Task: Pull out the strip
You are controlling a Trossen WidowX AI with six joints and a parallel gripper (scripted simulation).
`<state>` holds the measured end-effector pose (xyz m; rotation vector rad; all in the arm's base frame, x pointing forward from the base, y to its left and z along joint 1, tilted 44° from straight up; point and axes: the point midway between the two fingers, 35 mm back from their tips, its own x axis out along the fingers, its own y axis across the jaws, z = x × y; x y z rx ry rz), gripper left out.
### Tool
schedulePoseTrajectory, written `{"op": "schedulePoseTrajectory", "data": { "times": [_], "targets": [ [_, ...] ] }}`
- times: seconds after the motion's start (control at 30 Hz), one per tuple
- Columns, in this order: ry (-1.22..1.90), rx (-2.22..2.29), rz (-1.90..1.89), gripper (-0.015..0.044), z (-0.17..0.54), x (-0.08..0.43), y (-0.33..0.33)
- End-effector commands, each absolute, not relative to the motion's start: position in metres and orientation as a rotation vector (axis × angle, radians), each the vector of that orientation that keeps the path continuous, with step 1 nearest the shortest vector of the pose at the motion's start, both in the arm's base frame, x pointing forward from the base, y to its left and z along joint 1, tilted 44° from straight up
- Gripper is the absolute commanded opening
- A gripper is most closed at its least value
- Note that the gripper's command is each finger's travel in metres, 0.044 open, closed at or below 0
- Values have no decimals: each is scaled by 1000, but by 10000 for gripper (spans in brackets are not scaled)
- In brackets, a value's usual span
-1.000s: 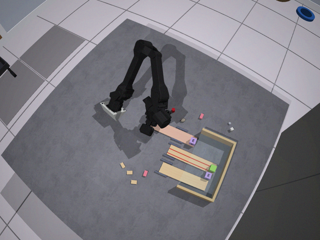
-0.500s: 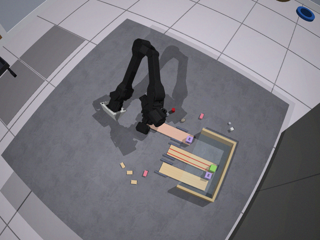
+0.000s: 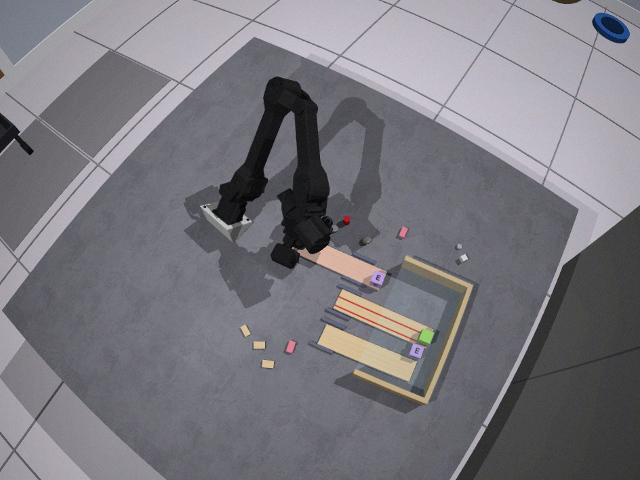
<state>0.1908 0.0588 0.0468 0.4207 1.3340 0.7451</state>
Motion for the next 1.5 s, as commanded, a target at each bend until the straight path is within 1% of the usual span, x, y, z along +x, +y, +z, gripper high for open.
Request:
{"op": "schedulePoseTrajectory", "data": {
  "times": [0.0, 0.77, 0.8, 0.93, 1.07, 1.47],
  "targets": [
    [1369, 419, 751, 0, 42, 181, 62],
    [1369, 419, 751, 0, 42, 181, 62],
    [1336, 420, 745, 0, 48, 191, 58],
    [1365, 417, 747, 0, 71, 191, 34],
    [1370, 418, 750, 0, 77, 191, 30],
    [1338, 364, 795, 315, 89, 241, 36]
  ]
}}
